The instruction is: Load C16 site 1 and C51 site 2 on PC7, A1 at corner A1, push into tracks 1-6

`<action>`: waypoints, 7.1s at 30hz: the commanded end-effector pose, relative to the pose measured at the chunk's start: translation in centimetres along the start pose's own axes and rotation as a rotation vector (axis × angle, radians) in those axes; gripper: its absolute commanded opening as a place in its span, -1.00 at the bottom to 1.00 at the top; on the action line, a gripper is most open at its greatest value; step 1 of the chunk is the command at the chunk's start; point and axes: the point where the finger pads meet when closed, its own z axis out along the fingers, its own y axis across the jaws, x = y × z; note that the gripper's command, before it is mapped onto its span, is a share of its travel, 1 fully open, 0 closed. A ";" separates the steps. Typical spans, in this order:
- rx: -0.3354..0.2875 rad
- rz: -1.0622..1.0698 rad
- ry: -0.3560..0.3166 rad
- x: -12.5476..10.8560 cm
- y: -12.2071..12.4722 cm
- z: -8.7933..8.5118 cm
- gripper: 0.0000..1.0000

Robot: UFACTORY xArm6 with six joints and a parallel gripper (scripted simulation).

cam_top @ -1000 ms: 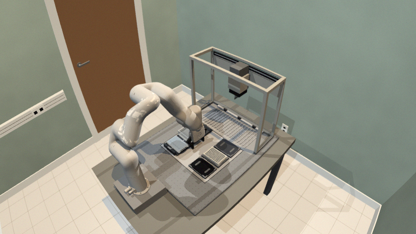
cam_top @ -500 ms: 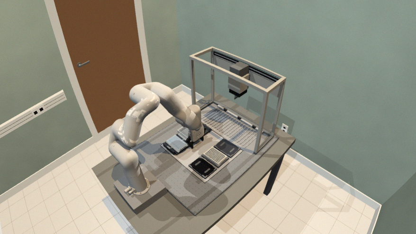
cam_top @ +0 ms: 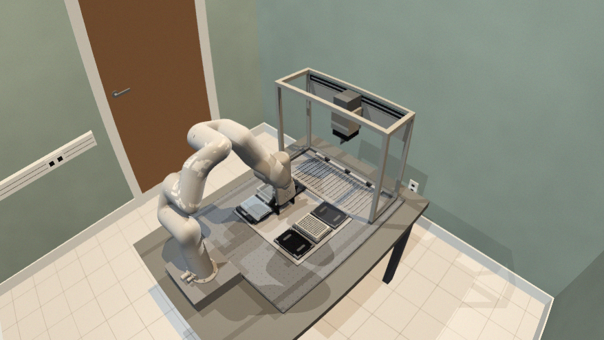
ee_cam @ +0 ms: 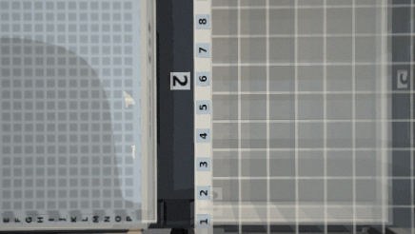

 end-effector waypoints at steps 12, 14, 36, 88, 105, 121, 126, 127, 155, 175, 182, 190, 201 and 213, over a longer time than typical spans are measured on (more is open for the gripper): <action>-0.004 0.000 0.001 0.8 0.2 -0.1 1.00; -0.004 0.000 0.001 0.8 0.2 -0.1 1.00; -0.004 0.000 0.001 1.8 0.2 -0.1 1.00; -0.004 0.000 0.001 0.9 0.2 -1.0 1.00; -0.004 0.000 0.001 0.9 0.2 -3.5 1.00; -0.004 0.000 0.001 0.9 0.1 -5.8 1.00; -0.004 0.000 0.001 0.9 0.1 -6.7 1.00; -0.004 0.000 0.001 0.9 0.1 -6.8 1.00; -0.004 0.000 0.001 0.9 0.1 -10.8 1.00; -0.004 0.000 0.001 3.4 0.1 -11.7 1.00; -0.004 0.000 0.001 6.9 0.1 -11.7 1.00; -0.004 0.000 0.001 9.9 0.1 -11.7 1.00; -0.004 0.000 0.002 14.4 0.1 -11.7 1.00; -0.004 0.000 0.002 20.4 0.1 -11.7 1.00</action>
